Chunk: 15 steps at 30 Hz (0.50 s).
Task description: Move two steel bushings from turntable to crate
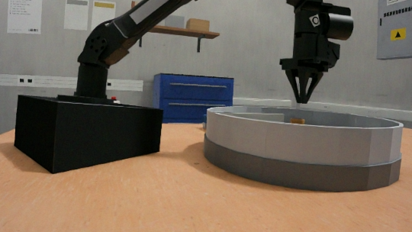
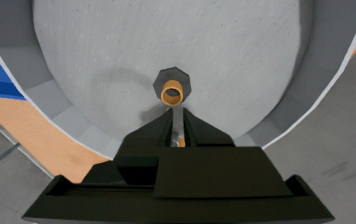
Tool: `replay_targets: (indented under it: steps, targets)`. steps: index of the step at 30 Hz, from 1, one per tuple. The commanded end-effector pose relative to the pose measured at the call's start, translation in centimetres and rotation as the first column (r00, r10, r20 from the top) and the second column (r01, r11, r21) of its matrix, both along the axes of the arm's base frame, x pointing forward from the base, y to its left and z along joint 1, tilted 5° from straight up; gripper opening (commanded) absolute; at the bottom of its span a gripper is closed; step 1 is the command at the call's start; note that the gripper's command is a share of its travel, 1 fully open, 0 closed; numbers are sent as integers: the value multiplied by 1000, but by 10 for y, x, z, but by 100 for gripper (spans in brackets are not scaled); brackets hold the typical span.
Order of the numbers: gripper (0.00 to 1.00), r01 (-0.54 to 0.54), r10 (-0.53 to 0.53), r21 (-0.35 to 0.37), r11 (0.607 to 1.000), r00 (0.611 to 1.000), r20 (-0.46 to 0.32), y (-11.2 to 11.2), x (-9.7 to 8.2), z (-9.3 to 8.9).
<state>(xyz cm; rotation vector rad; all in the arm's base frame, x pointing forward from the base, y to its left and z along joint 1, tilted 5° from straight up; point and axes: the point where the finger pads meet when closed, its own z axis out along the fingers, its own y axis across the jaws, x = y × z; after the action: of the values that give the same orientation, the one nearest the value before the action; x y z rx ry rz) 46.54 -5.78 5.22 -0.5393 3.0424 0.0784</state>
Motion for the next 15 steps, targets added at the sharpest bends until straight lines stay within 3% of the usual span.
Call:
replay_targets:
  steps: [1, 15]
  targets:
    - [14, 8, -8, -5, 1000, 998, 67, -8, 10, 24]
    - [14, 7, -7, -3, 1000, 998, 57, -7, 7, 26]
